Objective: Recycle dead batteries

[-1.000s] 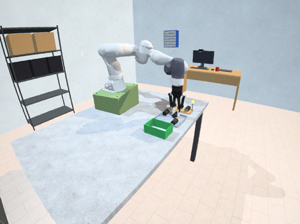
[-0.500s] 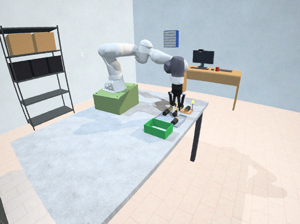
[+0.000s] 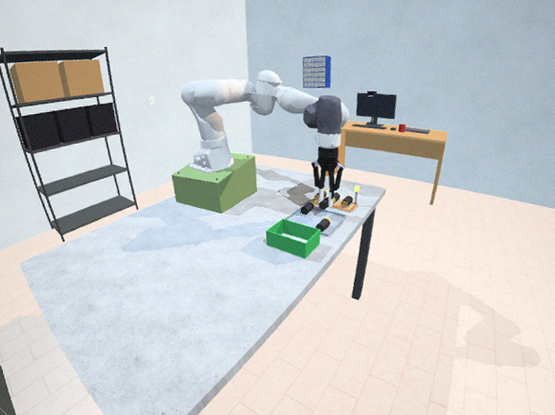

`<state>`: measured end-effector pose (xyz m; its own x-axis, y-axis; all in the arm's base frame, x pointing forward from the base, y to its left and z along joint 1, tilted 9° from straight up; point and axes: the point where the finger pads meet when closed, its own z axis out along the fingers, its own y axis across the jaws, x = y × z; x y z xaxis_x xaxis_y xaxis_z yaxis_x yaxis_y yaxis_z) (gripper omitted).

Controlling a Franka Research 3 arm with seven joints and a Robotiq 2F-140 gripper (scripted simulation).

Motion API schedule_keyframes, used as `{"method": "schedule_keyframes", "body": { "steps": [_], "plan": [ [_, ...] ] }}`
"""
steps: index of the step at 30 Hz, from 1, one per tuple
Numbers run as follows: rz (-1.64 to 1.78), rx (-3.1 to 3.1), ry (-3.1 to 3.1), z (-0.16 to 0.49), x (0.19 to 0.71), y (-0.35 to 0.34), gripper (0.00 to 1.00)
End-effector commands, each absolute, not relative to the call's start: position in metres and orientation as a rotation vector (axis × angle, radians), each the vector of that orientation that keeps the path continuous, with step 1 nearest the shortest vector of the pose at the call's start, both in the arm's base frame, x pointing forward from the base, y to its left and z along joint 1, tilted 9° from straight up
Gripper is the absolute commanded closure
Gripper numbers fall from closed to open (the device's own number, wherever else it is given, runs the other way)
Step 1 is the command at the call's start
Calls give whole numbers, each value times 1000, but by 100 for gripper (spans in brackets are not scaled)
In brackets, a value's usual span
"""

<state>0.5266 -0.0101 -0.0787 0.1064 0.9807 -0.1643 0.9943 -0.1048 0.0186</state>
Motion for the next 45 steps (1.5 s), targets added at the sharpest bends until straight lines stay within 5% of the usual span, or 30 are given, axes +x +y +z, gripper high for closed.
{"method": "schedule_keyframes", "body": {
  "steps": [1,8,33,45],
  "plan": [
    [-168,2238,2021,-62,526,-7,84],
    [-168,2238,2021,-8,526,2,84],
    [-167,2249,2008,-7,525,0,84],
    [-167,2249,2008,11,500,-107,84]
  ]
}}
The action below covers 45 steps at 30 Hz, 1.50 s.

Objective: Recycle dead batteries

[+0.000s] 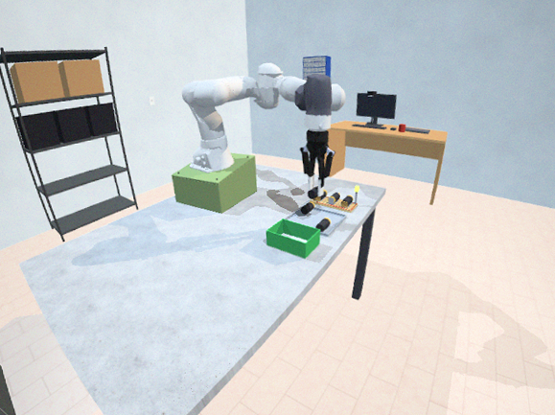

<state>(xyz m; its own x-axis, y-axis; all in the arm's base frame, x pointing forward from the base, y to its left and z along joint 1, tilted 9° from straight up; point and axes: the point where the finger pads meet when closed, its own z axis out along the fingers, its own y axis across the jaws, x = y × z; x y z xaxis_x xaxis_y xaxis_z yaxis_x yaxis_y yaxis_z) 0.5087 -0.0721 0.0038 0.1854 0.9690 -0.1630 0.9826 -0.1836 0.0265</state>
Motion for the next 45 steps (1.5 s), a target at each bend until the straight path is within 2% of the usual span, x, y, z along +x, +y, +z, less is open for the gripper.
{"method": "schedule_keyframes", "body": {
  "steps": [1,8,15,45],
  "plan": [
    [-167,2249,2008,13,496,-122,84],
    [-167,2249,2008,27,476,-204,84],
    [-167,2249,2008,32,469,-233,84],
    [-173,2186,2082,32,468,-239,84]
  ]
}}
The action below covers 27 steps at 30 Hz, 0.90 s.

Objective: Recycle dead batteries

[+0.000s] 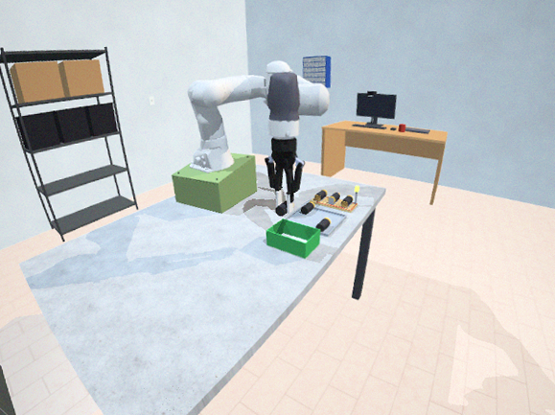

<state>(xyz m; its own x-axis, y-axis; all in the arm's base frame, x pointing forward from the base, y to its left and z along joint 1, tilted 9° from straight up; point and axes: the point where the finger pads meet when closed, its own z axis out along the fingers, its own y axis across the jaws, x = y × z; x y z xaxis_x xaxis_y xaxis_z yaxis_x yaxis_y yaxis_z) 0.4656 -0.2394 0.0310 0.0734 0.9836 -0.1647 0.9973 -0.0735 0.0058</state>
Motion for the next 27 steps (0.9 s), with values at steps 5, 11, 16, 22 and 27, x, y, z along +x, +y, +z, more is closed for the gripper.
{"method": "schedule_keyframes", "body": {
  "steps": [5,11,16,22,27],
  "plan": [
    [-173,2186,2082,-6,468,-245,84],
    [-173,2186,2082,-17,468,-247,84],
    [-173,2186,2082,-17,468,-247,84],
    [-173,2186,2082,-17,468,-247,84],
    [-173,2186,2082,-17,468,-247,84]
  ]
}}
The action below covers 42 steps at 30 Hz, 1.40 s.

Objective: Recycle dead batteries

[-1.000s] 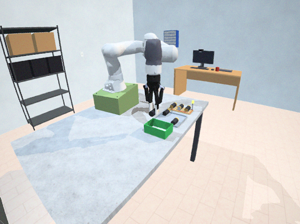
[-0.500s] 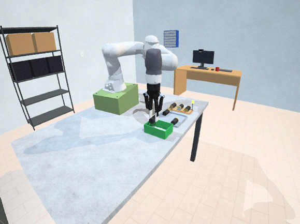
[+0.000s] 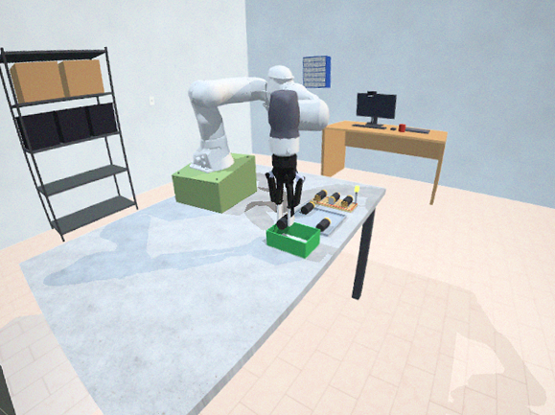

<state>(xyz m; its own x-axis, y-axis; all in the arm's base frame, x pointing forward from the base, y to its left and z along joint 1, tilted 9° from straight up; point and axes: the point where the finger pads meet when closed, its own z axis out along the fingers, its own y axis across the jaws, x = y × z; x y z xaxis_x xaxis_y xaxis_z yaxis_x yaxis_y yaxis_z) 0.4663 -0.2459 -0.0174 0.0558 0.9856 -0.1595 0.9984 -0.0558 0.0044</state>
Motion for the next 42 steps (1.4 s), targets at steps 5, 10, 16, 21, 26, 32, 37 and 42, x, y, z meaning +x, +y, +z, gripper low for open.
{"method": "schedule_keyframes", "body": {
  "steps": [5,10,16,21,26,32,37,42],
  "plan": [
    [-173,2186,2082,-17,468,-247,84],
    [-173,2186,2082,-17,468,-247,84],
    [-173,2186,2081,-17,468,-247,84],
    [-170,2215,2048,-17,468,-247,84],
    [-168,2238,2021,-17,468,-247,84],
    [-167,2244,2014,-17,468,-247,84],
    [-167,2244,2014,-17,468,-247,84],
    [-167,2244,2014,-17,469,-248,84]
  ]
}}
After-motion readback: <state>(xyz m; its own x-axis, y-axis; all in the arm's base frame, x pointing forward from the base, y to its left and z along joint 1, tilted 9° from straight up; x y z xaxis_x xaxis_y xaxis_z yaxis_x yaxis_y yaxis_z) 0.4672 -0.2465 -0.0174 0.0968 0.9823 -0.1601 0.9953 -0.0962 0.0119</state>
